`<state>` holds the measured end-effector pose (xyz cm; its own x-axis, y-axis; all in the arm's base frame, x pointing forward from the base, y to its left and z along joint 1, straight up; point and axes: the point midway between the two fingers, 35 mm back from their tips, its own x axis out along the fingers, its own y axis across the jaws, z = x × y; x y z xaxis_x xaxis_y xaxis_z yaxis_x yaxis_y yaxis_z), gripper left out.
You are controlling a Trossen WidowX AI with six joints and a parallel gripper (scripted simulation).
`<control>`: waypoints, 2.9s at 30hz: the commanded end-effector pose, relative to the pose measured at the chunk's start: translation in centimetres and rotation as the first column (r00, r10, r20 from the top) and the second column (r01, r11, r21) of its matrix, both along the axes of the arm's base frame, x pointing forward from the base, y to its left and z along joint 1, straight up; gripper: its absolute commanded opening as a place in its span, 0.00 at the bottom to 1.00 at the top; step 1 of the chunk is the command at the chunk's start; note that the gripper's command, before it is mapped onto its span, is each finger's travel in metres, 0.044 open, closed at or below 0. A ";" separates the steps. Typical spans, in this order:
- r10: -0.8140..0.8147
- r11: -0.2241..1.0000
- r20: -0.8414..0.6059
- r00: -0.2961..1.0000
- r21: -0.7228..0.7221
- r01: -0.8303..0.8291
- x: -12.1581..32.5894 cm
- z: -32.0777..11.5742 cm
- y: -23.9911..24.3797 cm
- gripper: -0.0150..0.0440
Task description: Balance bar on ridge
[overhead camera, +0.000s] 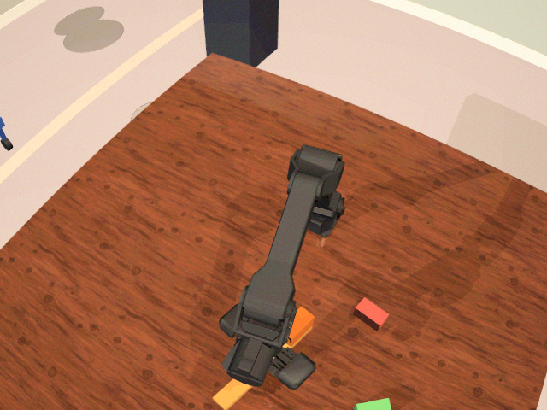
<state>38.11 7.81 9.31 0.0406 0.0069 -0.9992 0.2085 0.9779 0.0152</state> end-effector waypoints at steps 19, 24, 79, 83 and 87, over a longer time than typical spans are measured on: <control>0.000 1.000 -0.001 1.000 0.000 0.000 0.0 0.0 0.0 0.55; 0.000 1.000 -0.001 1.000 0.000 0.000 0.0 0.0 0.0 0.57; 0.000 1.000 0.000 1.000 0.000 0.000 -0.4 10.0 -0.1 1.00; 0.000 1.000 0.000 1.000 0.000 0.000 -0.4 10.0 -0.1 1.00; 0.000 1.000 0.000 1.000 0.000 0.000 -0.4 10.0 -0.1 1.00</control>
<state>37.80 7.74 19.32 0.0437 0.0073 -0.9990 0.2084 0.9779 0.0163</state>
